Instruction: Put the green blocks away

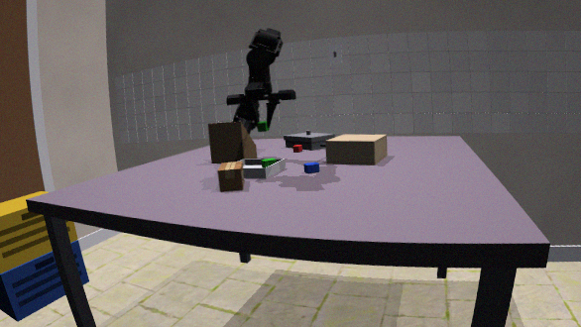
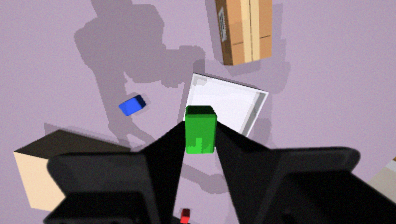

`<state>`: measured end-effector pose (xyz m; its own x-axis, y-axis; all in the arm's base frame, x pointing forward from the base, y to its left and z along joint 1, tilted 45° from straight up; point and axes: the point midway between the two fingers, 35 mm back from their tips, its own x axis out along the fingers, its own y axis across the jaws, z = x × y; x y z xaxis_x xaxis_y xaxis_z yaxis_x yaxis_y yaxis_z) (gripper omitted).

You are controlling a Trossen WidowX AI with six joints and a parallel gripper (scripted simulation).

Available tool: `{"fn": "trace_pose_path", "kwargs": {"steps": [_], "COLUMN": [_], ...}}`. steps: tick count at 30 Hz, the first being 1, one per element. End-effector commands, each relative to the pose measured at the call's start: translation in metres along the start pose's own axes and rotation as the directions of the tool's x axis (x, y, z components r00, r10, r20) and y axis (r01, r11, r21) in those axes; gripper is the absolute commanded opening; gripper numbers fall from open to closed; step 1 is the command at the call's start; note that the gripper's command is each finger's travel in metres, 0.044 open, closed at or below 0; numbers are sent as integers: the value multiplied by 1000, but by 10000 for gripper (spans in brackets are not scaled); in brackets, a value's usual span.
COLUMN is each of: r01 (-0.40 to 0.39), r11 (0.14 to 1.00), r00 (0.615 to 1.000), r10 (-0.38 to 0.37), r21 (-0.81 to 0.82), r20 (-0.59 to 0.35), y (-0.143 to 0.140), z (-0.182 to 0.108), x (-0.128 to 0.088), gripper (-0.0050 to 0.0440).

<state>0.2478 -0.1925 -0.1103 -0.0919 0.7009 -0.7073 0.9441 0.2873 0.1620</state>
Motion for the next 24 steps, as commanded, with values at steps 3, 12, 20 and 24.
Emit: {"fn": "trace_pose_path", "kwargs": {"steps": [3,12,20,24], "r01": [2,1,1,1], "r11": [951,611,532,532], "r00": [1000,1000,1000,1000], "r10": [-2,-2,-2,-2], "r21": [308,791,846,846], "r20": [0,0,0,0], "y": [-10,-25,-25,-25], "z": [-4,-7,-7,-7], "x": [0,0,20,46], "gripper": [0,0,0,0]}}
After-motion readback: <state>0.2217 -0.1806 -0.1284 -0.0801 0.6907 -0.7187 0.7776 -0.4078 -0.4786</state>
